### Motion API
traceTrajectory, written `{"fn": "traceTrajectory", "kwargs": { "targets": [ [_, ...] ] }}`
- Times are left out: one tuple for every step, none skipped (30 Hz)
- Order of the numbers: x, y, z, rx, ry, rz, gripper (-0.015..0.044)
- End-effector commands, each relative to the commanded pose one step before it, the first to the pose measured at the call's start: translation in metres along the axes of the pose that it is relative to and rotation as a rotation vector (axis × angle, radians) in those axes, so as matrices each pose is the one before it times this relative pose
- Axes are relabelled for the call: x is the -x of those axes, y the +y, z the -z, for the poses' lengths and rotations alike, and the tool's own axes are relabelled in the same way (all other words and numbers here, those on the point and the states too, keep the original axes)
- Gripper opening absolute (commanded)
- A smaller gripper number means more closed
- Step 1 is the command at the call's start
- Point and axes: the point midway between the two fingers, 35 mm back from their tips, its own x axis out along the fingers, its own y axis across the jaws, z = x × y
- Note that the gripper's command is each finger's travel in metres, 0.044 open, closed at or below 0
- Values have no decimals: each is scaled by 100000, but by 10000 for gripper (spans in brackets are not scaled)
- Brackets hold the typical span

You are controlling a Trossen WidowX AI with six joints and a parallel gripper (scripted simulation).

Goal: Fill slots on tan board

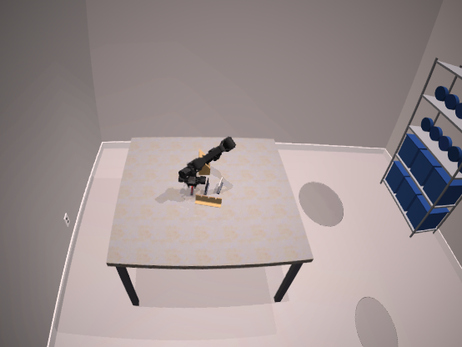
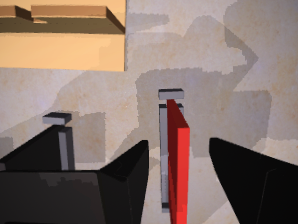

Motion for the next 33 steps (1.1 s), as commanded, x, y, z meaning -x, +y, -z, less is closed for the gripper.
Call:
{"fn": "traceTrajectory", "kwargs": {
  "targets": [
    [-794,77,153,-690,575,-699,188],
    [-160,4,3,2,1,-10,188],
    [-159,3,1,1,0,-8,188],
    [-159,2,0,1,0,-7,188],
    [-158,3,1,1,0,-8,188],
    [-158,3,2,1,1,-8,188],
    [-157,1,-2,0,-1,-5,188],
    [-156,2,-1,0,0,-6,188],
    [-125,2,0,0,0,-6,188],
    [-75,1,0,0,0,-4,188],
    [-25,0,0,0,0,-1,188],
    [0,0,0,0,0,0,162],
    [0,0,0,0,0,0,135],
    [0,0,0,0,0,0,109],
    [0,0,0,0,0,0,83],
    [0,0,0,0,0,0,57],
    [0,0,0,0,0,0,30],
    [0,0,0,0,0,0,24],
    [0,0,0,0,0,0,17],
    [0,0,0,0,0,0,10],
    [0,0,0,0,0,0,4],
    [0,0,0,0,0,0,0],
    [0,0,0,0,0,0,0],
    [0,0,0,0,0,0,0],
    [0,0,0,0,0,0,0],
    [0,0,0,0,0,0,0],
    [29,-1,-1,0,0,2,0],
    [88,-2,-2,-1,-1,6,0],
    [148,-3,-2,-1,-1,9,0],
    [180,-2,-2,-1,-1,9,0],
    [180,-2,0,-1,0,7,0],
    [180,-1,1,0,1,6,0],
    [181,-2,0,-1,0,7,0]
  ]
}}
